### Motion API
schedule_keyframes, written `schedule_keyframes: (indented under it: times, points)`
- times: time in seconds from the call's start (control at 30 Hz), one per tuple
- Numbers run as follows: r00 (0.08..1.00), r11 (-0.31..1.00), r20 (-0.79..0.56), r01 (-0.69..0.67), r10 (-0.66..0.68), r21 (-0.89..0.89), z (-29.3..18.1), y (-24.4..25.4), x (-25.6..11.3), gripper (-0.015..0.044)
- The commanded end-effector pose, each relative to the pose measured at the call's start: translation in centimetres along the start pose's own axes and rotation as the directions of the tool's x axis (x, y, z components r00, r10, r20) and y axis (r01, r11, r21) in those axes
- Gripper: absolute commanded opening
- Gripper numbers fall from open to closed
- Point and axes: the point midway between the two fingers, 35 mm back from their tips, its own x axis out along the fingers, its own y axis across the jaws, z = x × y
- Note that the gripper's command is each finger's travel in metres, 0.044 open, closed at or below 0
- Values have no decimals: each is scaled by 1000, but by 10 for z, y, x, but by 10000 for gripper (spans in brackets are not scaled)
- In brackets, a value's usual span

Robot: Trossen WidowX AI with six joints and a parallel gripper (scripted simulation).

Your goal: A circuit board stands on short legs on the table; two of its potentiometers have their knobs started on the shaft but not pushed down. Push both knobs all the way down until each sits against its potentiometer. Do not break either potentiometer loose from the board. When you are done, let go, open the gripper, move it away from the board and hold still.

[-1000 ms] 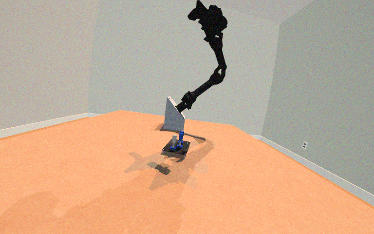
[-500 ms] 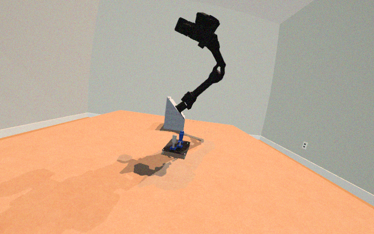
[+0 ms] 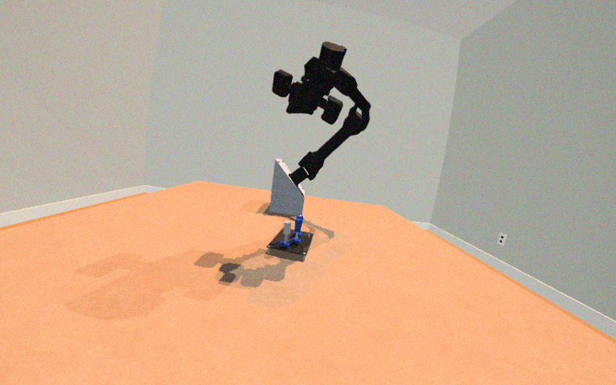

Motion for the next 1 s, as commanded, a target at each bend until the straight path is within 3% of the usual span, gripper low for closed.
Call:
schedule_keyframes:
  times: [0.0, 0.3, 0.67, 0.97]
  points:
    - [990, 997, -124, -72, 71, -4, -32, 17, 21, 0]
    - [901, 974, -374, -223, 219, 34, -98, 57, 51, 0]
    - [688, 920, -622, -360, 373, 154, -178, 105, 62, 0]
    - [654, 912, -647, -372, 391, 175, -198, 118, 73, 0]
